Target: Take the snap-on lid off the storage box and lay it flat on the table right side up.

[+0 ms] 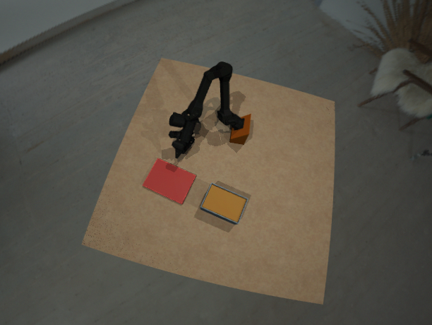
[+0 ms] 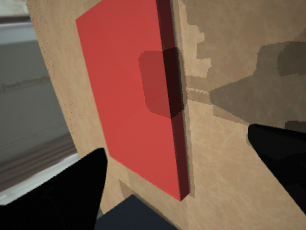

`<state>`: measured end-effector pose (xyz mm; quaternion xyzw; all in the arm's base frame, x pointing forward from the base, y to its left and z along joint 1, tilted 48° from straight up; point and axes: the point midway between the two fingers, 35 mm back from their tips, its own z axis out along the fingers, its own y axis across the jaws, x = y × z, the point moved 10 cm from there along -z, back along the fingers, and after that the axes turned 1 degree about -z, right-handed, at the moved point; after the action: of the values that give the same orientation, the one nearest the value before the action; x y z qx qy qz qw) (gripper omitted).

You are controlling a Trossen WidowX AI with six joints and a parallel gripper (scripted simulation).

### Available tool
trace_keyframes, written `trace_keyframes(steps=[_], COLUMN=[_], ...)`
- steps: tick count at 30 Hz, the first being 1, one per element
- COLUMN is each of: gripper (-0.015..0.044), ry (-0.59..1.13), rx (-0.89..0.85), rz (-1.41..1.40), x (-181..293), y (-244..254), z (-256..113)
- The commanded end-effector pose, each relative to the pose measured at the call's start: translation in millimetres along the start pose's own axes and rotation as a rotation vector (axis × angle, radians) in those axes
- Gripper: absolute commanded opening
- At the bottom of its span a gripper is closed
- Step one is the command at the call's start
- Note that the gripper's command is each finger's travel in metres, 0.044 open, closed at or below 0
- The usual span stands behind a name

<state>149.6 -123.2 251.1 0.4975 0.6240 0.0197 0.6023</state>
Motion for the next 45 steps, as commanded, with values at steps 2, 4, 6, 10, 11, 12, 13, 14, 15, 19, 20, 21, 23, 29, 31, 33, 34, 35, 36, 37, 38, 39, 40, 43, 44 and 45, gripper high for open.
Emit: trace_keyframes(steps=[2, 4, 6, 10, 11, 12, 13, 14, 15, 19, 20, 21, 23, 29, 31, 33, 34, 35, 36, 37, 38, 39, 40, 43, 44, 45], gripper=[0.044, 0.044, 0.044, 0.044, 0.044, 0.044, 0.044, 0.044, 0.044, 0.044, 0.044, 0.044, 0.044, 0.044, 0.044, 0.044, 0.044, 0.044, 0.044, 0.044, 0.044, 0.044, 0.044, 0.044, 0.044, 0.044], ry=[-0.004, -0.004, -0.004, -0.004, -0.004, -0.004, -0.004, -0.004, -0.003, -0.003, -0.003, -0.003, -0.003, -0.002, -0.002, -0.001, -0.001, -0.001, -0.001, -0.001, -0.001, -0.001, -0.001, -0.001, -0.001, -0.001], rx=[-0.004, -0.004, -0.004, -0.004, -0.004, -0.004, -0.004, -0.004, -0.004, -0.004, -0.004, -0.004, -0.004, -0.003, -0.003, -0.003, -0.003, -0.003, -0.003, -0.003, -0.003, -0.003, -0.003, -0.003, -0.003, -0.003], rz=[-0.003, -0.003, -0.002, -0.002, -0.002, -0.002, -0.002, -0.002, -0.002, -0.001, -0.001, -0.001, -0.001, 0.0, 0.0, 0.0, 0.0, 0.0, 0.0, 0.001, 0.001, 0.001, 0.001, 0.001, 0.001, 0.001], x=[-1.1, -1.2, -1.2, -1.3, -1.3, -1.3, -1.3, -1.3, -1.4, -1.4, -1.4, -1.5, -1.5, -1.6, -1.6, -1.6, -1.7, -1.7, -1.7, -1.7, -1.7, -1.7, -1.7, 0.4, 0.4, 0.4], y=[5.7, 7.6, 9.6, 13.5, 14.5, 15.4, 16.4, 17.4, 18.3, 22.2, 23.2, 24.2, 26.1, 31.9, 33.8, 35.7, 36.7, 37.7, 38.6, 39.6, 40.6, 41.4, 41.7, 38.7, 38.7, 38.7], z=[-7.0, -10.5, -14.0, -20.9, -22.7, -24.4, -26.2, -27.9, -29.6, -36.6, -38.3, -40.1, -43.5, -53.9, -57.4, -60.9, -62.6, -64.3, -66.0, -67.7, -69.5, -70.9, -71.5, -66.3, -66.3, -66.3])
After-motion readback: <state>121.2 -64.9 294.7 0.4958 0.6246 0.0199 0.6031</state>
